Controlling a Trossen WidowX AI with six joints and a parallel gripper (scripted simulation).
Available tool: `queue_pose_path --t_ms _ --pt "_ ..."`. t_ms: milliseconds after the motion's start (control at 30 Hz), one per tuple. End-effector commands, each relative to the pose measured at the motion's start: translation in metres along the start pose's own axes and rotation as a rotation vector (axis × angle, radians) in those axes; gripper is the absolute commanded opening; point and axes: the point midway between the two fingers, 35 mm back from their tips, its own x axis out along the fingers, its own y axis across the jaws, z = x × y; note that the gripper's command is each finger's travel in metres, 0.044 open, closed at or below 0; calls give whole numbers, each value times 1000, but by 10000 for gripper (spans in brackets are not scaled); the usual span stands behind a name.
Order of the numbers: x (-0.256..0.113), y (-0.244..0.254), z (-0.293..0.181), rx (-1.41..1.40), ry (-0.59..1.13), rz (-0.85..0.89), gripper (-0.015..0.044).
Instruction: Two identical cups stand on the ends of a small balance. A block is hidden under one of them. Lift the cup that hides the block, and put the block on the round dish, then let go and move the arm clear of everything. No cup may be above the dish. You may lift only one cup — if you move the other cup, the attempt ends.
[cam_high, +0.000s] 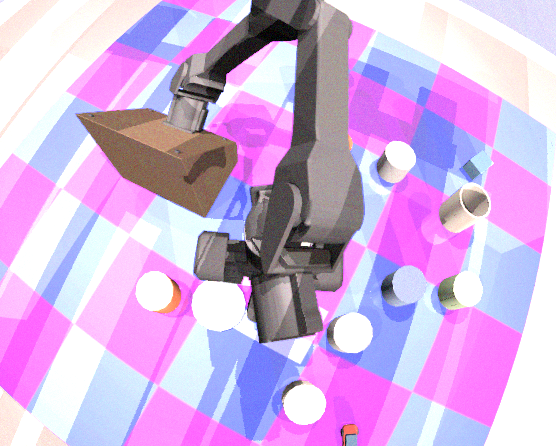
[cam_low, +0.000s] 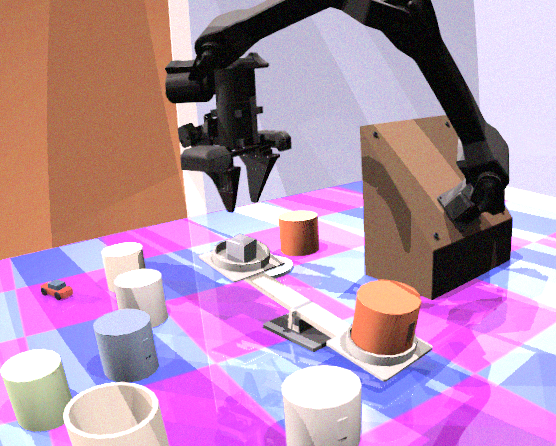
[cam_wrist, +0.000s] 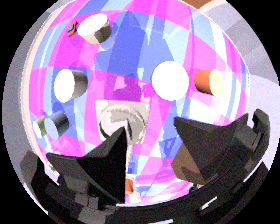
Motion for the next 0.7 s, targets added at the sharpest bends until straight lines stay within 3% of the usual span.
queue_pose_path --t_ms 0,667 --pt "1 41 -24 -48 28 5 260" --pt "25 44 -26 -52 30 6 260"
